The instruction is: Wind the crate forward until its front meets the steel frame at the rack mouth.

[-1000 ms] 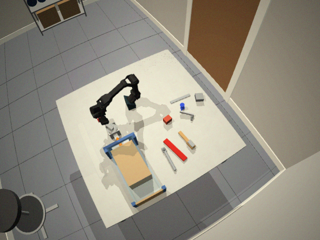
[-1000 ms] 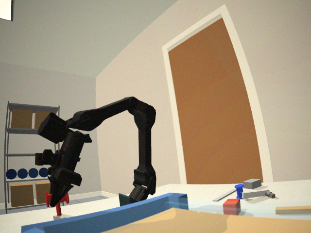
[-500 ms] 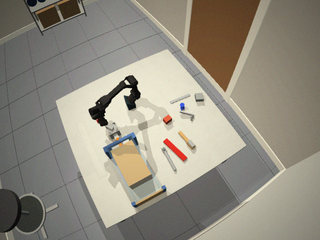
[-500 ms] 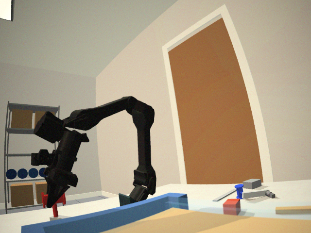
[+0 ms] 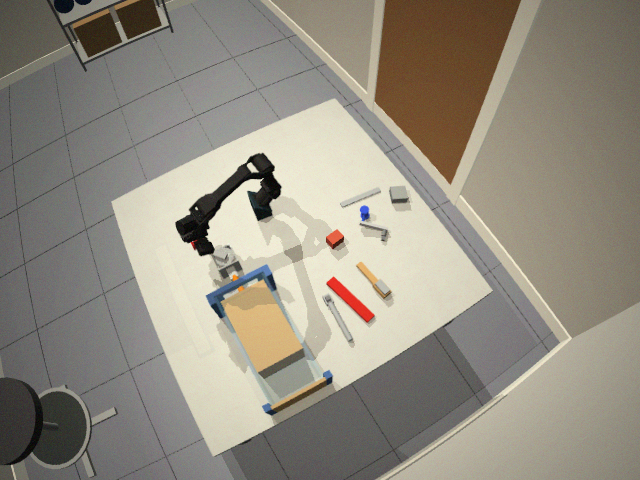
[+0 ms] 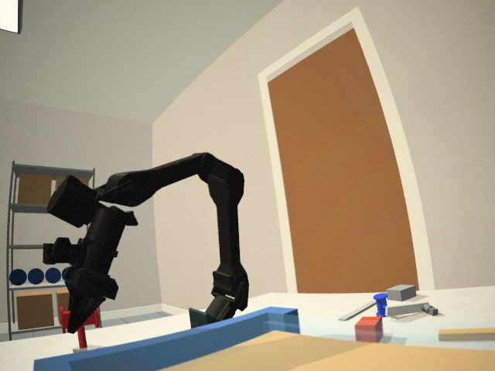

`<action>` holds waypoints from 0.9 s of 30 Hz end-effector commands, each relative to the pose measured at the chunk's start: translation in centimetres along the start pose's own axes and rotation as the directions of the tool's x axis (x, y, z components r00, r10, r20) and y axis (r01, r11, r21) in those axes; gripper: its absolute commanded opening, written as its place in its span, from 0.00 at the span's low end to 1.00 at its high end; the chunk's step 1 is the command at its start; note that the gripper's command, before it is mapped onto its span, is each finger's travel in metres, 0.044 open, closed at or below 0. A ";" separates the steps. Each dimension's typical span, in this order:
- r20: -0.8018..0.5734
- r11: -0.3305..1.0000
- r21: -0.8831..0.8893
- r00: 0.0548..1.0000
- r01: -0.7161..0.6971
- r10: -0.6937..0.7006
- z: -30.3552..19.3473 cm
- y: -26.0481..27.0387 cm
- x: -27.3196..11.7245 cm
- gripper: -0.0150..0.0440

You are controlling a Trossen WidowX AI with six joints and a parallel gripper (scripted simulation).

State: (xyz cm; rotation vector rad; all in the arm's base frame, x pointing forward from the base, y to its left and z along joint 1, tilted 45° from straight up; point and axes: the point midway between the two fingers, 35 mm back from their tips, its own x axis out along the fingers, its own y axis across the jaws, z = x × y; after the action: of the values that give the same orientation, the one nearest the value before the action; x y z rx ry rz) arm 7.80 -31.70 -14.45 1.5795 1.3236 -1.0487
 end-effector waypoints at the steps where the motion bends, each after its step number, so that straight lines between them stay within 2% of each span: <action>1: 0.021 0.999 -0.021 0.999 -0.027 0.027 0.9 1.7 0.4 0.25; 27: 0.022 0.999 -0.022 0.999 -0.029 0.029 2.1 4.2 0.8 0.25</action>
State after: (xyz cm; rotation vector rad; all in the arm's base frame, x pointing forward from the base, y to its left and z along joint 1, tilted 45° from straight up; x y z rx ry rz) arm 10.34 -33.55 -15.53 1.5630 1.3110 -1.0525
